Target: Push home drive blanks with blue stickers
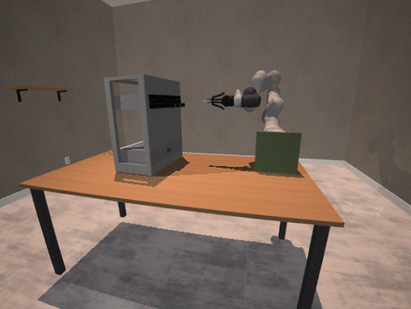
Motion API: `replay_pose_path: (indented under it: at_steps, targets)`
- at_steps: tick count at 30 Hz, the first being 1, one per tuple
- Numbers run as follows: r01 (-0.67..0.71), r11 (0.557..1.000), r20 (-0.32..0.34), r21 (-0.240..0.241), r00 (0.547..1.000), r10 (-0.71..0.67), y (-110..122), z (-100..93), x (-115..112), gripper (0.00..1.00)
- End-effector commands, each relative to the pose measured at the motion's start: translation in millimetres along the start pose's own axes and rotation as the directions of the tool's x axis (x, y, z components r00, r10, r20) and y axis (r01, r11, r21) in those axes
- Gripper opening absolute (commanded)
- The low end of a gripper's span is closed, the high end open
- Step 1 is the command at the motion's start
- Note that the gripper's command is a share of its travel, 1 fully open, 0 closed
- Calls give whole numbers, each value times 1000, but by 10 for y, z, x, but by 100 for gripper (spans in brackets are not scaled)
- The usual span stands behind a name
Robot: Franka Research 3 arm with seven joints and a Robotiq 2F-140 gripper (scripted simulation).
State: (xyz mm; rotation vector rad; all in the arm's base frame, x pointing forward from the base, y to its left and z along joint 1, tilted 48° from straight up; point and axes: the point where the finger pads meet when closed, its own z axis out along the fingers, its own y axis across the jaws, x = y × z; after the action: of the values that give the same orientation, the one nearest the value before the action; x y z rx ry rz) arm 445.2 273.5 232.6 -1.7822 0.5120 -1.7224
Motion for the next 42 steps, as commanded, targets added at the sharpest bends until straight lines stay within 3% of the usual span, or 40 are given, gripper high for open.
replay_pose_path:
  at_steps: [1, 9, 42]
  targets:
    - [-14, 1000, -13, -8, 1000, 13, -7, -146, 41, 0]
    - [-14, 1000, -13, -8, 1000, 13, -24, -292, 43, 0]
    - [-14, 1000, -13, -8, 1000, 13, -24, -294, 43, 0]
